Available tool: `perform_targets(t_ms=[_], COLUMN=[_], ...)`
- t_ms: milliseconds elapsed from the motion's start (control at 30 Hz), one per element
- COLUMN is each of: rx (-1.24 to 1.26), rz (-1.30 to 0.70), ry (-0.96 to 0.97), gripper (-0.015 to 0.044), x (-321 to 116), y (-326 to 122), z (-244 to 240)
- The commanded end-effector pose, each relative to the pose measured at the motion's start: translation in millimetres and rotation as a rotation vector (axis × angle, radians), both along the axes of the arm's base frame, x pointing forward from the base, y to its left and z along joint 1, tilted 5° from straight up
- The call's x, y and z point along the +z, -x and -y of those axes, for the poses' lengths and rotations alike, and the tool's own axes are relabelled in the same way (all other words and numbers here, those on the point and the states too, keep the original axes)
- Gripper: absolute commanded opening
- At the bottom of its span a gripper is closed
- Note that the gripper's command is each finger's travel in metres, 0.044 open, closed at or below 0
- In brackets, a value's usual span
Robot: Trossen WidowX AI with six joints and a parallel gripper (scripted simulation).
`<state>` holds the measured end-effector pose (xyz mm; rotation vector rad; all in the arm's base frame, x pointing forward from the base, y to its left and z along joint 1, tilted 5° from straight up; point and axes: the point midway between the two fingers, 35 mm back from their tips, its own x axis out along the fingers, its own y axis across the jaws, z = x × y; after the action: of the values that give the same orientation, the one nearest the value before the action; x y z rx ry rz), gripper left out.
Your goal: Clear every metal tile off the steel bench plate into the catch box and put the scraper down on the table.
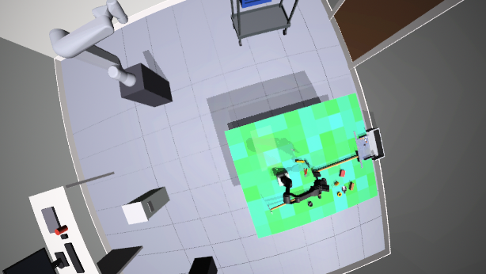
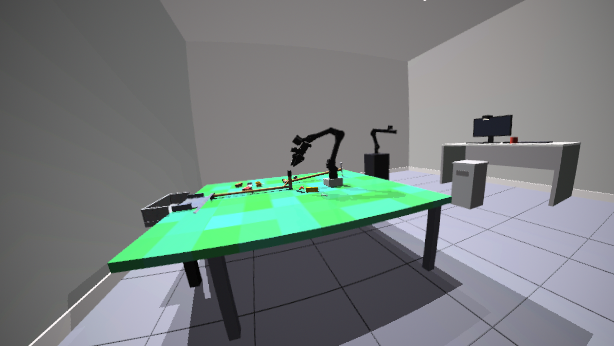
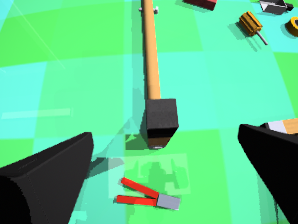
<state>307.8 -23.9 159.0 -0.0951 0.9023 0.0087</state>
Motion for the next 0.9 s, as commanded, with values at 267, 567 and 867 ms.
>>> perform_targets(t_ms=[267,567,867], rx=[-0.003,0.001,0.001], rz=[0.003,0.002,0.003], ry=[0.004,0.006,0.006], gripper=[0.044,0.044,0.044], x=[-11,-30,-38], y=[1,2,-7], z=[2,3,4])
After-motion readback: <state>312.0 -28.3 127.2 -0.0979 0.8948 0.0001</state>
